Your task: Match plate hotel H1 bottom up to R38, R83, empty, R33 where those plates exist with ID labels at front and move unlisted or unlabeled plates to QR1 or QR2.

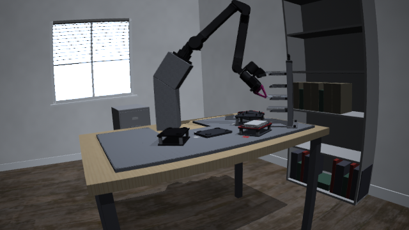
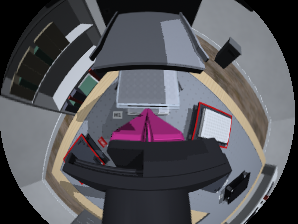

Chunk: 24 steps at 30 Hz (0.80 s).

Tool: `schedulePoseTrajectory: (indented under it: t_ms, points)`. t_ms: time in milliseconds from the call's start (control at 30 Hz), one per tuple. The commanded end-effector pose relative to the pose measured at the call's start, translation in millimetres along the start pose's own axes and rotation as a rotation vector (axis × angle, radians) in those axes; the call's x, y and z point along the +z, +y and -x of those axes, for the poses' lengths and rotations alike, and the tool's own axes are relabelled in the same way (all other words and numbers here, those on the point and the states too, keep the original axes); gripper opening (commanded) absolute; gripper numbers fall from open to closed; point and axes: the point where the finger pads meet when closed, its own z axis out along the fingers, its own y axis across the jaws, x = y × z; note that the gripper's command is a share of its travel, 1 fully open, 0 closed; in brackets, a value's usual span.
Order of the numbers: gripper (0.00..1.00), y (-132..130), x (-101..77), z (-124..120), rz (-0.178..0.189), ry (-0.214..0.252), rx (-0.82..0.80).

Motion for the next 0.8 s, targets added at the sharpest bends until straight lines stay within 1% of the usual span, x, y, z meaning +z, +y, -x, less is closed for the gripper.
schedulePoseTrajectory:
  t_ms: [0, 300, 367, 767]
  points:
    - [0.0, -4.7, 1.8, 22.9, -0.007, -0.038, -0.007]
    - [0.0, -4.7, 5.6, 27.3, -0.008, -0.038, -0.007]
    - [0.0, -4.5, 5.6, 29.2, -0.007, -0.046, -0.006]
    - [0.0, -4.4, 5.6, 29.3, -0.006, -0.046, -0.006]
